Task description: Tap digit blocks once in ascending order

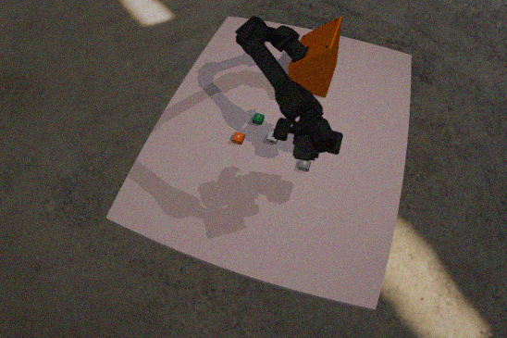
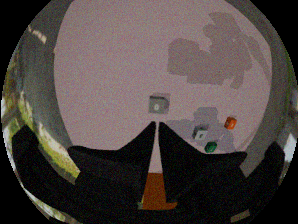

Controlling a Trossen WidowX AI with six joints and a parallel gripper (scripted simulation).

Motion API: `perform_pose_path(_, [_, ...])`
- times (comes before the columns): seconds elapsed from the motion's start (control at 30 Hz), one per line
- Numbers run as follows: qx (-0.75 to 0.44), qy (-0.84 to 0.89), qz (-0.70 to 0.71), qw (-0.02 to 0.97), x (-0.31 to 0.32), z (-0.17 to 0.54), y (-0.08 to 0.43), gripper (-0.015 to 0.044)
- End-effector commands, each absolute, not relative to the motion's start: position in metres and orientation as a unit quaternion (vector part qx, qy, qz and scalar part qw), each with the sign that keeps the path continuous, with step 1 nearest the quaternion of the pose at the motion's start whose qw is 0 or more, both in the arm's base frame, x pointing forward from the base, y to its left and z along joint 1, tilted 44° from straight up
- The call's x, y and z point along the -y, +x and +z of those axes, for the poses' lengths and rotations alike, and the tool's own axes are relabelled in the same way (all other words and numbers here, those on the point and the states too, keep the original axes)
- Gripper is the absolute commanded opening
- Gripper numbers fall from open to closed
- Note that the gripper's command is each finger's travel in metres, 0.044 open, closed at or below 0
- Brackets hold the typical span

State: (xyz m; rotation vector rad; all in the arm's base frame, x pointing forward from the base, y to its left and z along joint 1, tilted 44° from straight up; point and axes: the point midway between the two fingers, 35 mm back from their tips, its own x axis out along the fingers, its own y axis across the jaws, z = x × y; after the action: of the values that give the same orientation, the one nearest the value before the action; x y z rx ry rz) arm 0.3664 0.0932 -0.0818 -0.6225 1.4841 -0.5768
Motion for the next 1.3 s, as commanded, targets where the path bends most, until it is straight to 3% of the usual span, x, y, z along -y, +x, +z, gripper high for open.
perform_pose_path(0.0, [-0.651, -0.271, -0.253, 0.663, -0.11, -0.065, 0.366, 0.002])
perform_pose_path(0.2, [-0.651, -0.27, -0.252, 0.663, -0.113, -0.066, 0.359, 0.002])
perform_pose_path(0.6, [-0.654, -0.271, -0.25, 0.66, -0.125, -0.084, 0.218, 0.002])
perform_pose_path(0.77, [-0.654, -0.271, -0.25, 0.66, -0.123, -0.087, 0.217, 0.002])
perform_pose_path(0.93, [-0.653, -0.272, -0.252, 0.66, -0.07, -0.141, 0.218, 0.002])
perform_pose_path(1.27, [-0.653, -0.272, -0.252, 0.66, -0.065, -0.146, 0.218, 0.002])
